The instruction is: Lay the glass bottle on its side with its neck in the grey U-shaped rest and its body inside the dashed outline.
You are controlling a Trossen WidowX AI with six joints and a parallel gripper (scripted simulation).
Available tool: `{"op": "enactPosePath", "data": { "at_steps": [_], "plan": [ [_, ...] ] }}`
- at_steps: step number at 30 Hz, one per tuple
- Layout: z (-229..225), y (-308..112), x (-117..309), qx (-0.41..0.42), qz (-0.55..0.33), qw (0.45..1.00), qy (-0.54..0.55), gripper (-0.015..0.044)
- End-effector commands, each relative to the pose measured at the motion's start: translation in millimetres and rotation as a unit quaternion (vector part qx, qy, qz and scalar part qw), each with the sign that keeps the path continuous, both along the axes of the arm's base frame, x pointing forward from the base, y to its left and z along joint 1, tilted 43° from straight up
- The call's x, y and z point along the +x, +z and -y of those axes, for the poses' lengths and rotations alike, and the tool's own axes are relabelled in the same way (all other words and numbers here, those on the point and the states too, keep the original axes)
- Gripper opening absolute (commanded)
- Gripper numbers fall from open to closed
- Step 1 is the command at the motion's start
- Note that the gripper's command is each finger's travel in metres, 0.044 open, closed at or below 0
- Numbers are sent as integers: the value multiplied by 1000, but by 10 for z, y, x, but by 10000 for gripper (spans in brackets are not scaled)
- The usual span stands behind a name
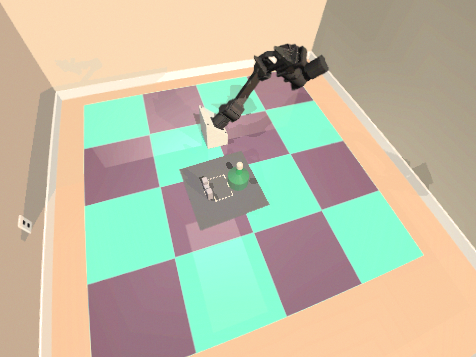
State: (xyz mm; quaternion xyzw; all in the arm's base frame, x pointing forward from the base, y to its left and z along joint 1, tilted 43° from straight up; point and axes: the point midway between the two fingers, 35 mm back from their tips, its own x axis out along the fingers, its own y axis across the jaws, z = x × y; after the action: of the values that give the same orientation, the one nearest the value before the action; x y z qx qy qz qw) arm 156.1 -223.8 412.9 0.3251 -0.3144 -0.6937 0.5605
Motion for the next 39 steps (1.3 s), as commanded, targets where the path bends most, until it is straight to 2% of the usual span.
{"op": "enactPosePath", "data": {
  "at_steps": [1,5,8,13,19,24,29,34,39],
  "plan": [
    [5,-18,17,4,-9,1000,5,426],
    [62,-280,232,57,-137,986,77,440],
    [84,-655,487,112,-295,932,179,440],
    [-10,-1317,804,160,-513,765,356,440],
    [-200,-1826,959,150,-626,586,492,440],
    [-431,-2215,1028,106,-674,421,598,440],
    [-730,-2553,1050,24,-677,254,690,440],
    [-1076,-2807,1036,-98,-636,103,759,440],
    [-1453,-2952,1004,-263,-553,-11,790,440]
  ]
}}
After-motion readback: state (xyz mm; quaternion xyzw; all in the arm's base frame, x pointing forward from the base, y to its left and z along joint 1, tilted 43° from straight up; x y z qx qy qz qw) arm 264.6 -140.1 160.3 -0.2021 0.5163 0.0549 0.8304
